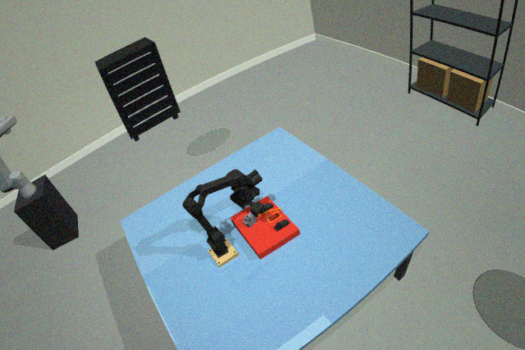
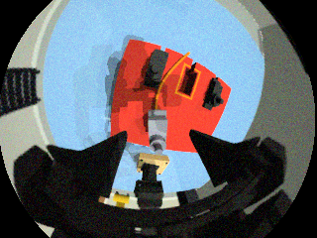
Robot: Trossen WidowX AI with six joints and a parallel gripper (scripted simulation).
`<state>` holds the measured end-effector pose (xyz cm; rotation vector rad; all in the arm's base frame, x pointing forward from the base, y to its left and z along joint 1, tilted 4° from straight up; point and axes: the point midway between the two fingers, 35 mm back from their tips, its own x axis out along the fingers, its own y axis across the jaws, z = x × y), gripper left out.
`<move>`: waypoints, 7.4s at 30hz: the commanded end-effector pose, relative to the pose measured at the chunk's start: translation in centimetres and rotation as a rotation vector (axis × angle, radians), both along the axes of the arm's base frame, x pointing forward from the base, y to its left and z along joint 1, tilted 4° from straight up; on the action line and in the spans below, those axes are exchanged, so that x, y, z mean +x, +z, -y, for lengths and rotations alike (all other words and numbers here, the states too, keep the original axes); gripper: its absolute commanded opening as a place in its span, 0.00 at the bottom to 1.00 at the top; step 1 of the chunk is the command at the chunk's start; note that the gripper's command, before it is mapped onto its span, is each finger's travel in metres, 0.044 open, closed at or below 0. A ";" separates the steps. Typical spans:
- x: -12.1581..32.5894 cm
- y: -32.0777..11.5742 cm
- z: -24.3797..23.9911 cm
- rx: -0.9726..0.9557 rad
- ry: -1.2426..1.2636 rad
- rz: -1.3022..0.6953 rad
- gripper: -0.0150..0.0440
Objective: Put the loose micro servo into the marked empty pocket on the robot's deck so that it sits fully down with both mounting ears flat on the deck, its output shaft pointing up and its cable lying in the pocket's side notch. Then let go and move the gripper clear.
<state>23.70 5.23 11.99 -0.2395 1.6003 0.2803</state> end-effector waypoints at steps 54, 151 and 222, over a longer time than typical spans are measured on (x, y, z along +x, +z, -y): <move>-0.3 0.4 0.1 0.005 0.005 0.001 0.25; 11.3 -2.0 4.0 -0.011 -0.278 0.005 0.25; 11.1 -6.8 3.9 -0.011 -0.278 0.005 0.43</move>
